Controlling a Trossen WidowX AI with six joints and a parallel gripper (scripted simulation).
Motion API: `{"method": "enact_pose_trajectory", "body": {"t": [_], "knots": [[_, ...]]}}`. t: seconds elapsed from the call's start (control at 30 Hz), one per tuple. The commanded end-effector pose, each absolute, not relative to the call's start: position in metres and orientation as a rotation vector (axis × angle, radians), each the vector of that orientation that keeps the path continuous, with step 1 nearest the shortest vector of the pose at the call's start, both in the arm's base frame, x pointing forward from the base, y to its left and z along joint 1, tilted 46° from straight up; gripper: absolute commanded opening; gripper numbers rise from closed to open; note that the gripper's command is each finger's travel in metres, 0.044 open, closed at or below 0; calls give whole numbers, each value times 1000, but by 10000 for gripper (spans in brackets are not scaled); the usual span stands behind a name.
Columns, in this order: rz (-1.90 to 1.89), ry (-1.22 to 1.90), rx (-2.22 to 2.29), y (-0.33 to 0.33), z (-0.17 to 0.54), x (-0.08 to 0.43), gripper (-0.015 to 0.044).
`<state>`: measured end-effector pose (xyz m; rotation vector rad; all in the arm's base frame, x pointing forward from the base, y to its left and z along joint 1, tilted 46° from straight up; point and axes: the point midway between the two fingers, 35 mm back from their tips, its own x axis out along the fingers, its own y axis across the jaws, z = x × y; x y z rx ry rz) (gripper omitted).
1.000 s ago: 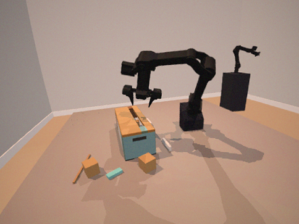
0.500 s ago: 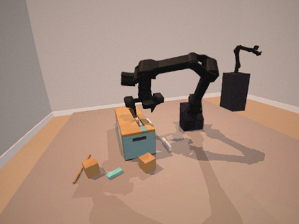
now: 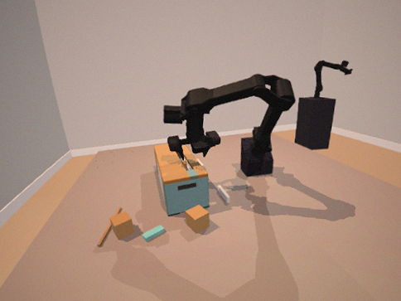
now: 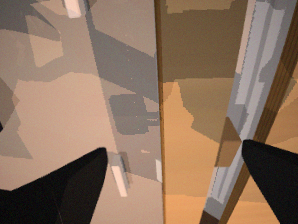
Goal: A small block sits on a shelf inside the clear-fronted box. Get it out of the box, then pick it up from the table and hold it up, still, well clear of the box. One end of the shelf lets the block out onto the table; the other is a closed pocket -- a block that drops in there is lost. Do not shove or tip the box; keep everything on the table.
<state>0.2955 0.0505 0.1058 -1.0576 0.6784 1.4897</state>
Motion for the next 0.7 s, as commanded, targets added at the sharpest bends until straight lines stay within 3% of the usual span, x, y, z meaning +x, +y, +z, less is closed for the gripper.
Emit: {"method": "enact_pose_trajectory", "body": {"t": [0.0,0.67], "knots": [[1485,685,-1059,53,101,295,400],[1485,682,-1057,76,78,288,400]]}}
